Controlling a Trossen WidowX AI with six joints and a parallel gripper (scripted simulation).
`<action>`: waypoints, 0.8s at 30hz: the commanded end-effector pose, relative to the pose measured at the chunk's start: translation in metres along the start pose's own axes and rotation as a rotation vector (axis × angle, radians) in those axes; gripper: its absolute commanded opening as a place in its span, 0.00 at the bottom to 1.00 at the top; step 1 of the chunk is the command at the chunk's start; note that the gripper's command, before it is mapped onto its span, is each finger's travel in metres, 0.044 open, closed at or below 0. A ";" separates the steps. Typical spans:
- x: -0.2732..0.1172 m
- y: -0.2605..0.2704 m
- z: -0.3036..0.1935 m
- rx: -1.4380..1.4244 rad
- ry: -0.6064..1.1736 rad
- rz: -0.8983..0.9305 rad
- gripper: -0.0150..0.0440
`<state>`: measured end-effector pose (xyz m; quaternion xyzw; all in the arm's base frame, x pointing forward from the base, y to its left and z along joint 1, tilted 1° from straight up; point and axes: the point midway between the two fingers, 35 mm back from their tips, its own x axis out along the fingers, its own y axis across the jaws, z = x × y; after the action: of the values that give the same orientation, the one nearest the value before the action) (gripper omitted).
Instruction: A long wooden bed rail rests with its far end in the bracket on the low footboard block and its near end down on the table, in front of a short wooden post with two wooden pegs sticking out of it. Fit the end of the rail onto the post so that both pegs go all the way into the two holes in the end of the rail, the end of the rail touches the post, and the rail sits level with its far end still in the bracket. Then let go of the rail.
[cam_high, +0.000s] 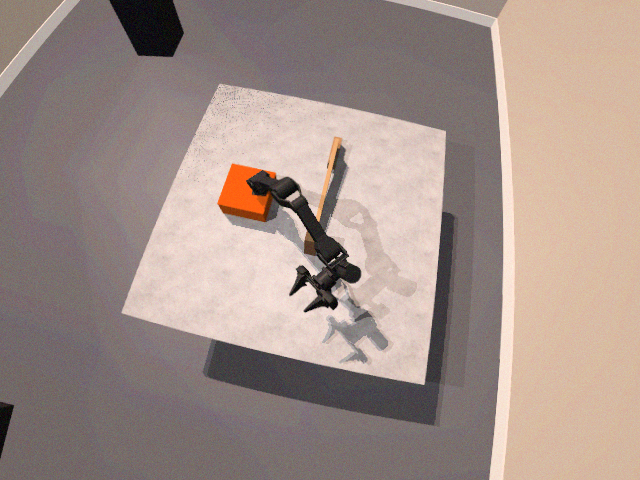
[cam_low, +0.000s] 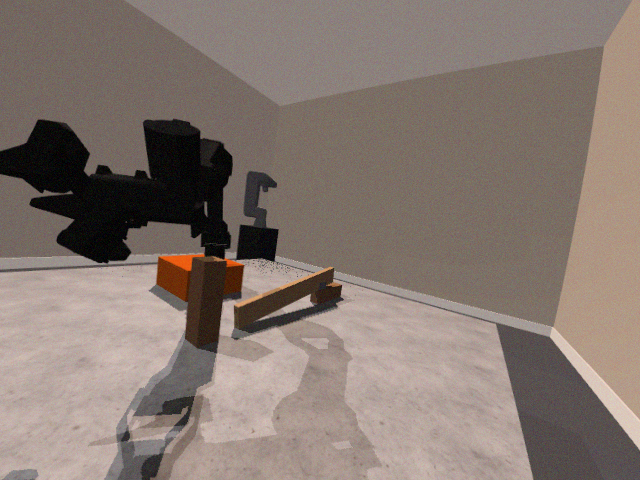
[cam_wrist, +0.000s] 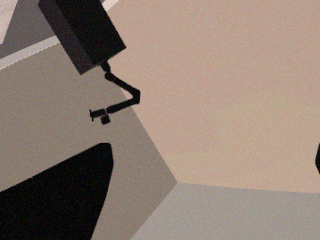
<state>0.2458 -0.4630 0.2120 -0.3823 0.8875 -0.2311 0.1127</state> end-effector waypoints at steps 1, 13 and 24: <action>-0.001 0.000 0.000 0.000 -0.004 -0.003 0.98; -0.094 -0.002 0.031 -0.080 -0.394 -0.263 1.00; -0.225 0.061 0.052 -0.216 -0.923 -0.442 1.00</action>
<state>0.3729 -0.3144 0.1568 -0.6214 0.6953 -0.0072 0.3609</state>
